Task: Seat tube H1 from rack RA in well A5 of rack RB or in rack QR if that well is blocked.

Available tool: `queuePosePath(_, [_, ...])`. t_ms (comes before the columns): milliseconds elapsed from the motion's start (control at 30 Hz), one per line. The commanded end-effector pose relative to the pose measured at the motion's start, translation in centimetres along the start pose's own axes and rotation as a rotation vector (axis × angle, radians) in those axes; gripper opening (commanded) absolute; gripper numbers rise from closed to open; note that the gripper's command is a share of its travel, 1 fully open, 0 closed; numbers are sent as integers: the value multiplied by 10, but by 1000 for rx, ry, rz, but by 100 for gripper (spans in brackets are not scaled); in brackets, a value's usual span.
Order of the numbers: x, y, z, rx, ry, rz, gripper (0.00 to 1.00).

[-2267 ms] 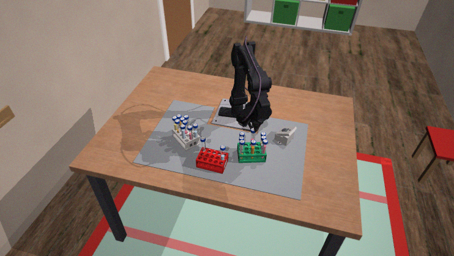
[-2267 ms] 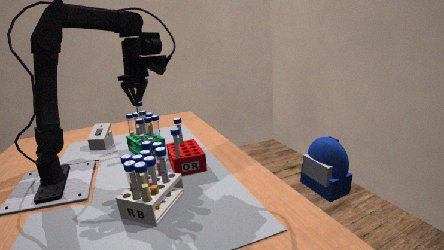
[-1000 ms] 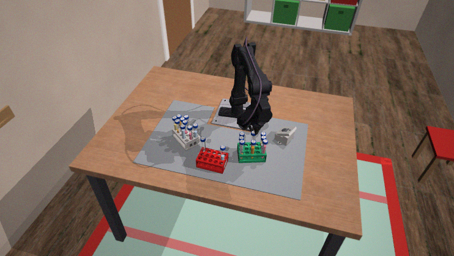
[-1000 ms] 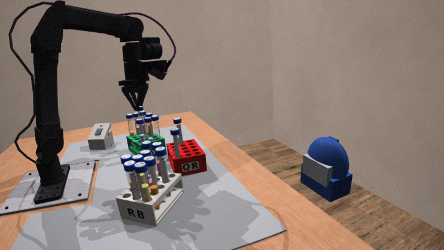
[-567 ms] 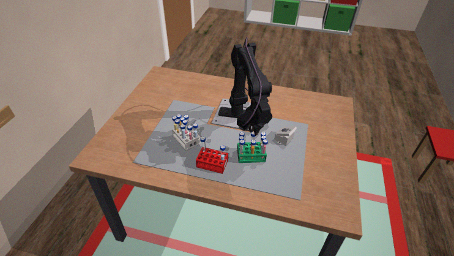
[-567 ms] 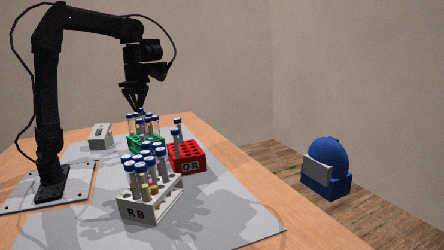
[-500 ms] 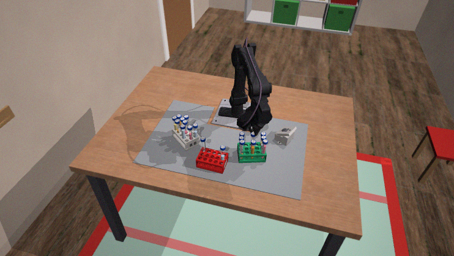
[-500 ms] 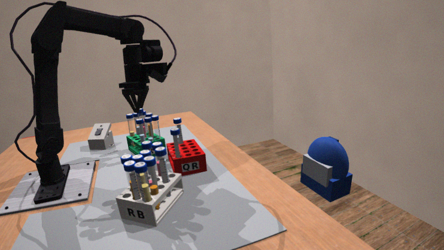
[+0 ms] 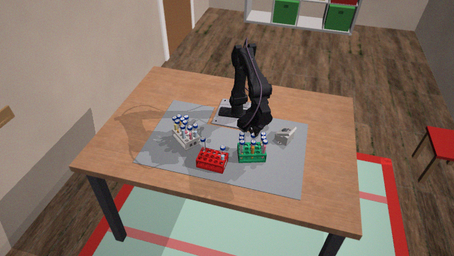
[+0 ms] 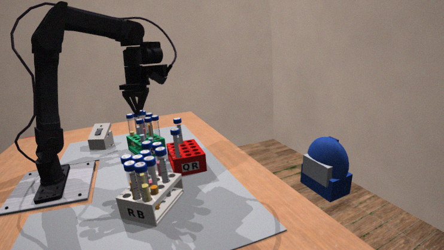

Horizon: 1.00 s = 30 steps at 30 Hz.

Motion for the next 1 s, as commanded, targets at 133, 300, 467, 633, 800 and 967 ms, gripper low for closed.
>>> queuePosePath(133, [8, 7, -1, -12, -10, -20, 0])
queuePosePath(300, [7, 7, 0, -16, -9, -24, 0])
queuePosePath(467, [8, 11, 0, -11, -9, -19, 0])
queuePosePath(633, [8, 10, 0, -21, -9, -30, 0])
queuePosePath(800, [9, 14, -1, -17, -9, -26, 0])
queuePosePath(967, [9, 17, -1, -14, -9, -23, 0])
Point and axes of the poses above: the point where the finger pads meet when closed, its own y axis out along the fingers, its own x axis across the jaws, z = x × y, the point moved 9 cm from there along -y, back along the fingers, and after that the axes turned 11 degrees about -y, right-handed, at the moved point
